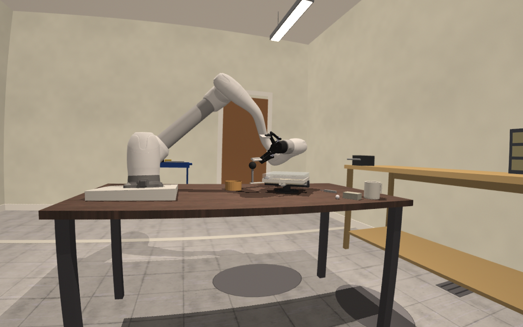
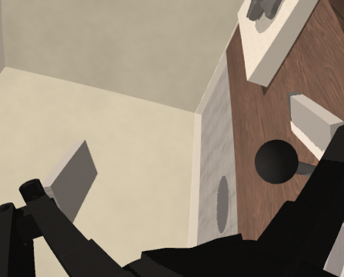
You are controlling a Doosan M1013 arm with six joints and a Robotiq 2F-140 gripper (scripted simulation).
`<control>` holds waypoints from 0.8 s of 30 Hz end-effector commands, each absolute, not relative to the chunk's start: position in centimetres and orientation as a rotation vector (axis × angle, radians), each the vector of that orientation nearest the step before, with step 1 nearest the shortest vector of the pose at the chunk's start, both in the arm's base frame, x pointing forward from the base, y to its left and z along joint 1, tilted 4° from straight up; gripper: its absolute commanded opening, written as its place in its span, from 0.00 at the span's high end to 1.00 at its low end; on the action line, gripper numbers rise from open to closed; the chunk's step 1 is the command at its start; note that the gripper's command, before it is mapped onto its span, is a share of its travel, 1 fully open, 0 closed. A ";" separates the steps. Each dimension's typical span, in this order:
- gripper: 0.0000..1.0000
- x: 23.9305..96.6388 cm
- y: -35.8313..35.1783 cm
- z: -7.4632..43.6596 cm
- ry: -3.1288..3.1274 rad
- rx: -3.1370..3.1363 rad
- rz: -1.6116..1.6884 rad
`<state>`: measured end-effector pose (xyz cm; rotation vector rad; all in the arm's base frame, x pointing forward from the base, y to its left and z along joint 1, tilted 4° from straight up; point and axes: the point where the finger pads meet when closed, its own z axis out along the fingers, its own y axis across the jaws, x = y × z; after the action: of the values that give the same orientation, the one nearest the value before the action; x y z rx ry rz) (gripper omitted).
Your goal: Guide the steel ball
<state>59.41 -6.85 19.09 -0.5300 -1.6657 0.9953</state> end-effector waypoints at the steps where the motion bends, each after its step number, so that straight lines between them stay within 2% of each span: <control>1: 0.00 59.4 -6.9 19.1 -1.666 -0.530 0.995; 19: 0.00 59.4 -6.9 19.1 -1.671 -0.538 0.992; 24: 0.00 58.7 -7.3 18.6 -1.817 -0.800 0.872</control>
<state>59.19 -6.97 18.94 -0.6212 -1.7180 0.9549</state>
